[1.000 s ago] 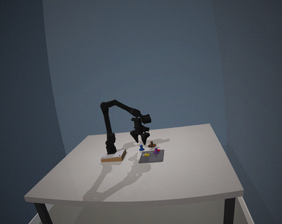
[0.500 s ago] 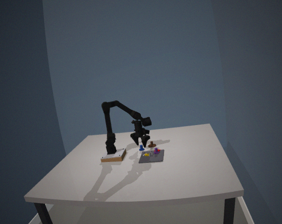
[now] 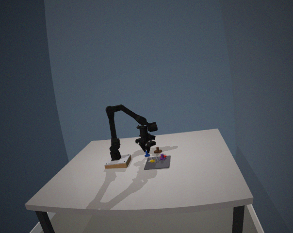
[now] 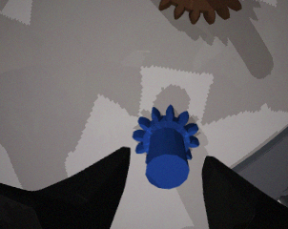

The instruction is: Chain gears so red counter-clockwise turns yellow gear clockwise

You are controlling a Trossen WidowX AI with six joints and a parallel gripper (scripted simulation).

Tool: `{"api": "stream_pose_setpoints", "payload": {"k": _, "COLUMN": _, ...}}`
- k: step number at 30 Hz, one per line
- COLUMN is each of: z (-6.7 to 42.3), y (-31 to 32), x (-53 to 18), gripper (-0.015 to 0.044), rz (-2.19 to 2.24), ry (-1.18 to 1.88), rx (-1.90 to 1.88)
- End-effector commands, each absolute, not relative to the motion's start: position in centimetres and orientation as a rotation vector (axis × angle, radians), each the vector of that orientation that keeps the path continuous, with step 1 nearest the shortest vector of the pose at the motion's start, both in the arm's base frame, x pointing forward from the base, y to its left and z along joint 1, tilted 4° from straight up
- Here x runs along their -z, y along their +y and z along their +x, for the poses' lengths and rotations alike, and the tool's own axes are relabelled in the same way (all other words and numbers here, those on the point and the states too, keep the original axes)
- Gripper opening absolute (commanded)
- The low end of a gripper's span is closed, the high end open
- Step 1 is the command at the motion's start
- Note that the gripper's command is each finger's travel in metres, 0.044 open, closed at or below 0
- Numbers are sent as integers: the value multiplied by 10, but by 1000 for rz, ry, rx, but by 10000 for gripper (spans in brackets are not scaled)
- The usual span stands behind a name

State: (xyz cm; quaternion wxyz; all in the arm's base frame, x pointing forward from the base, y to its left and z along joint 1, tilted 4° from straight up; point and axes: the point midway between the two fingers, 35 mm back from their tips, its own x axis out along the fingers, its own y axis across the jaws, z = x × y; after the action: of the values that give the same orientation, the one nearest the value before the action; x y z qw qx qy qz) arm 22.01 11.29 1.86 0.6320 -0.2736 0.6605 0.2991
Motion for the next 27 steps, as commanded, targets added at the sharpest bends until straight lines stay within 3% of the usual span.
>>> {"api": "stream_pose_setpoints", "payload": {"k": 1, "z": 220, "y": 113, "x": -18, "gripper": 99, "rz": -620, "ry": 1514, "rx": -683}}
{"api": "stream_pose_setpoints", "payload": {"k": 10, "z": 220, "y": 113, "x": -18, "gripper": 0, "rz": -620, "ry": 1514, "rx": -683}}
{"api": "stream_pose_setpoints", "payload": {"k": 27, "z": 229, "y": 116, "x": -51, "gripper": 0, "rz": -620, "ry": 1513, "rx": -683}}
